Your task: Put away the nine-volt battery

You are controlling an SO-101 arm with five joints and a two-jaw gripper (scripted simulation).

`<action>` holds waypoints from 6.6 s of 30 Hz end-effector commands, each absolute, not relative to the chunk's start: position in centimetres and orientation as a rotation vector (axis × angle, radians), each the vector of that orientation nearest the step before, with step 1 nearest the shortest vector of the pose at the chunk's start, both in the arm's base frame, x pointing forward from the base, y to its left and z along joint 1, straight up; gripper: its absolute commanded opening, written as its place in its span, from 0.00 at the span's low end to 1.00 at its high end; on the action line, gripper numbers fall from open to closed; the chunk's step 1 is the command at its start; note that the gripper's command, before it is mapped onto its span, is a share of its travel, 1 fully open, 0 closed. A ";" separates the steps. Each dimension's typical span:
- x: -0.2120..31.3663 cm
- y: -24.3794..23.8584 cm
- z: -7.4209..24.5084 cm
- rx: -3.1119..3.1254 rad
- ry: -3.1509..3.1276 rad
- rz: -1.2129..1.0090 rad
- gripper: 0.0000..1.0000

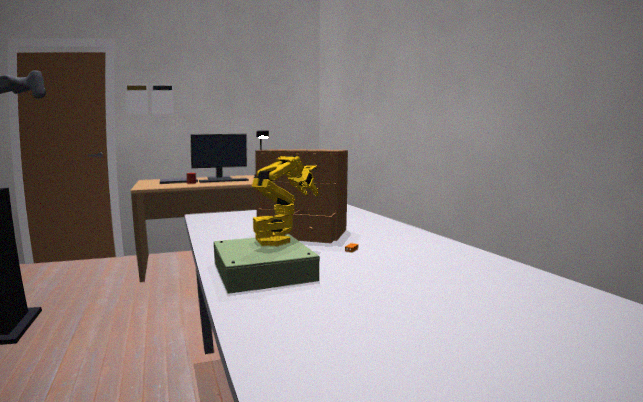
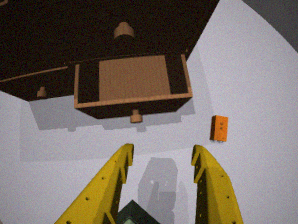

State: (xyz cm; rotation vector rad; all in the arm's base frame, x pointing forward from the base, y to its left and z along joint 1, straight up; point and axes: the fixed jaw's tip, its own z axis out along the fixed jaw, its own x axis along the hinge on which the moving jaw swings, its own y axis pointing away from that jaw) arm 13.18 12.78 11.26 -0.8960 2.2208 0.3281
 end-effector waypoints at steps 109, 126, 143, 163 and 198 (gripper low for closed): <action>10.2 10.0 5.8 -2.435 1.035 -0.268 0.21; 10.3 10.0 5.8 -2.615 0.564 -0.383 0.21; 10.5 10.1 5.9 -2.715 0.062 -0.491 0.21; 10.6 10.3 6.0 -2.720 -0.564 -0.606 0.21; 10.7 10.5 6.2 -2.624 -1.087 -0.686 0.21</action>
